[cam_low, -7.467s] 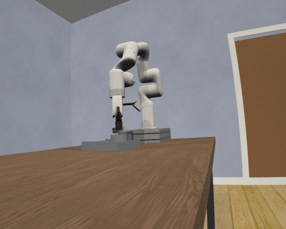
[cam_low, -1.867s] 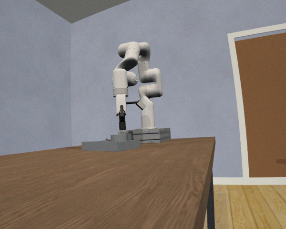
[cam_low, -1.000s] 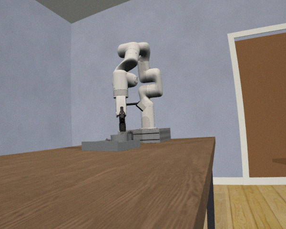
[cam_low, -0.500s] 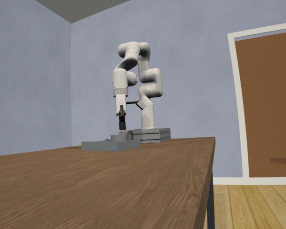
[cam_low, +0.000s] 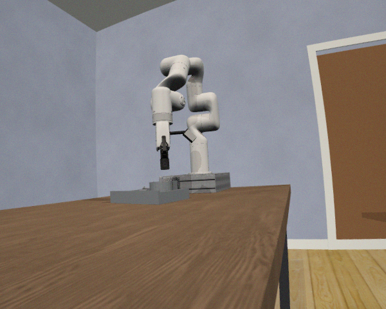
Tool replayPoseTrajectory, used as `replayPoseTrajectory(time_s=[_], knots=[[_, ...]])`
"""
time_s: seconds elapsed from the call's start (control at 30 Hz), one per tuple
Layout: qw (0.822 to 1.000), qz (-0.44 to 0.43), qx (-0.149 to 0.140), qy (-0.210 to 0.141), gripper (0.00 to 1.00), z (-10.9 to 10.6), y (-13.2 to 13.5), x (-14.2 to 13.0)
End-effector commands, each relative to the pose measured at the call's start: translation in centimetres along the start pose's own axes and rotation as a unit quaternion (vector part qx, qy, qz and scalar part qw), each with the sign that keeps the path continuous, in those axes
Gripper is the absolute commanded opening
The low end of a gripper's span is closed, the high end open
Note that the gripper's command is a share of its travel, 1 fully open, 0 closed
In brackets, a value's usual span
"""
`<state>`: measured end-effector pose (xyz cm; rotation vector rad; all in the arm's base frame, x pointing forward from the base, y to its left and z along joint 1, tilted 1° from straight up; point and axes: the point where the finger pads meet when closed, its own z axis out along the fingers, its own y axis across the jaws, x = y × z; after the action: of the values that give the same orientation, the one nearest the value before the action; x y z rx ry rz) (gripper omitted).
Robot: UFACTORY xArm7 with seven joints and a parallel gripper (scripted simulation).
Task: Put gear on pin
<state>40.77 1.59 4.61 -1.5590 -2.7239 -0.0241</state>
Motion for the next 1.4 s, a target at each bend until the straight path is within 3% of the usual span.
replayPoseTrajectory(time_s=[0.0,0.43,0.47,1.37], knots=[[1.000,0.000,-0.002,-0.001,0.00,-0.2,0.3,-0.2],[1.000,0.000,-0.002,-0.001,0.00,-0.2,2.0,-1.7],[1.000,0.000,-0.002,-0.001,1.00,-0.2,2.0,-1.7],[1.000,0.000,-0.002,-0.001,1.00,-0.2,2.0,-1.7]])
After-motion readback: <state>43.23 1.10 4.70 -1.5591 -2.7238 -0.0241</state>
